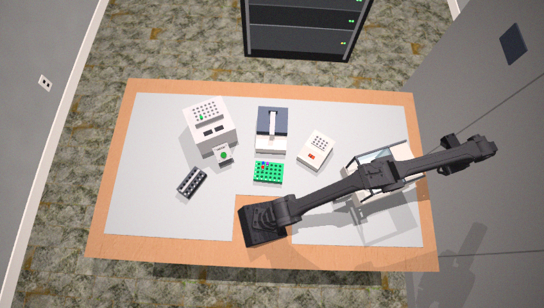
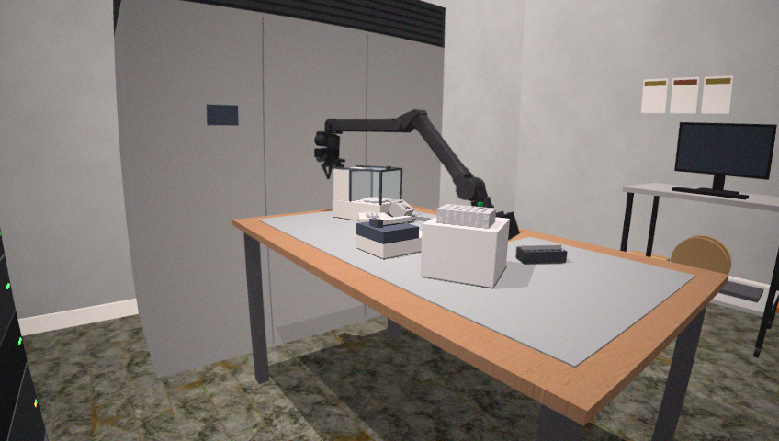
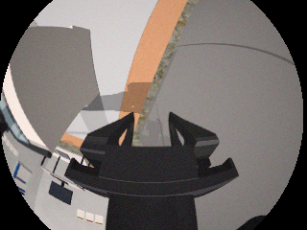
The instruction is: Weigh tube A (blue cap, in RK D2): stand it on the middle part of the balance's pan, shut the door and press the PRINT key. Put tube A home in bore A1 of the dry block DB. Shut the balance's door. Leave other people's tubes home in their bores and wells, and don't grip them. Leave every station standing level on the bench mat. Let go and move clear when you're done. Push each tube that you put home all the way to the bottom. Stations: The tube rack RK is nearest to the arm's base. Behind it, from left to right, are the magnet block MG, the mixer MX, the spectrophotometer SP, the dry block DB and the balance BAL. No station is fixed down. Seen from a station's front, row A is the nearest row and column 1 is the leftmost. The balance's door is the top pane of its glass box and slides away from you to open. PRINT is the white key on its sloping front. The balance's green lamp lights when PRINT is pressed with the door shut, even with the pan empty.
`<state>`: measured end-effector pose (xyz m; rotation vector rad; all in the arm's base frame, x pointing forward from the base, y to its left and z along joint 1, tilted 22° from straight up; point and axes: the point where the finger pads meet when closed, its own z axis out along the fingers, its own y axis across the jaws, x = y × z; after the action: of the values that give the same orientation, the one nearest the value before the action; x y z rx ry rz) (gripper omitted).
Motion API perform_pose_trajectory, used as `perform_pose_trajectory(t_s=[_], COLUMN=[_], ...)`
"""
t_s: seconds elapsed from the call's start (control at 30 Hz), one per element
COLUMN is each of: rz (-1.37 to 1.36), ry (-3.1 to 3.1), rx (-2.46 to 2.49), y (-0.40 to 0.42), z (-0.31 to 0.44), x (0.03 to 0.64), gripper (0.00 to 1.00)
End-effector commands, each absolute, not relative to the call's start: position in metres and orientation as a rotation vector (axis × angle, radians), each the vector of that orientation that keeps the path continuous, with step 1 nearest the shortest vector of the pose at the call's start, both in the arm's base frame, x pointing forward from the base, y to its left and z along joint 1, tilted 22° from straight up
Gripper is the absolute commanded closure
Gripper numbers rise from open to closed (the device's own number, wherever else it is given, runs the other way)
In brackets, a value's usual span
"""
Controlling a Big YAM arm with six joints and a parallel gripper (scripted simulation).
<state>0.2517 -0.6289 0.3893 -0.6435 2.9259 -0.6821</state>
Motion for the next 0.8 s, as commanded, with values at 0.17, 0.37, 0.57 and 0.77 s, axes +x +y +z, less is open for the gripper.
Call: perform_pose_trajectory(t_s=[0.17,0.37,0.57,0.77], rz=[-0.747,-0.763,-0.699,-0.699], ry=[2.904,2.899,2.920,2.920], rx=[-0.638,-0.637,-0.642,-0.642], y=[-0.619,-0.611,-0.597,-0.587], z=[0.448,0.471,0.479,0.507], x=[0.246,0.243,0.238,0.234], gripper=[0.64,0.64,0.64,0.64])
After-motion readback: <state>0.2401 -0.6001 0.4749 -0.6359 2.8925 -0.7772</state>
